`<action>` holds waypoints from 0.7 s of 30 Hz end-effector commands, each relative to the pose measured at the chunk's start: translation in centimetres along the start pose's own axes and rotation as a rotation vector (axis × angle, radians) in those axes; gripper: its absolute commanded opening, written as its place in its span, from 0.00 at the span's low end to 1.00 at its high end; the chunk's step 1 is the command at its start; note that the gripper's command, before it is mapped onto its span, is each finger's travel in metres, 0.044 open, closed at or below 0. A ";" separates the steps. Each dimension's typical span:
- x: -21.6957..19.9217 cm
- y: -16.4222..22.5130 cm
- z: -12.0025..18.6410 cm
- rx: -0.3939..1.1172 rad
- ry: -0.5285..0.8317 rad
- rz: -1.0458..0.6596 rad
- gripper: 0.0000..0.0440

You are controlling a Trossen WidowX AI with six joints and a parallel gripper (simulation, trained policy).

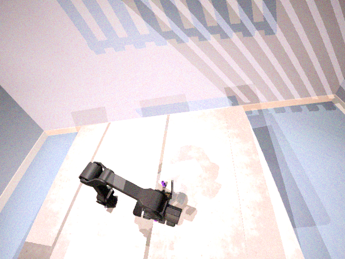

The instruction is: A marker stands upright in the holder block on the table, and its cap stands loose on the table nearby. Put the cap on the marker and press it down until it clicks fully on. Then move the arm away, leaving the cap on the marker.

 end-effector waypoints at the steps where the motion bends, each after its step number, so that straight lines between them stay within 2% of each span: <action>1: 0.0 -0.1 0.8 0.014 0.032 0.031 0.14; 12: 0.0 -1.6 4.5 0.020 0.132 0.099 0.13; 21: 0.9 -4.7 7.1 0.010 0.168 0.148 0.12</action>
Point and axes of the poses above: the point midway between the two fingers, 35 mm back from their tips, its own z axis back along the fingers, its own x axis across the jaws, y = z × x, the point moved 6 cm from there along z, back along the fingers, and after that the axes turned 11 degrees about -z, right-handed, at the moved point
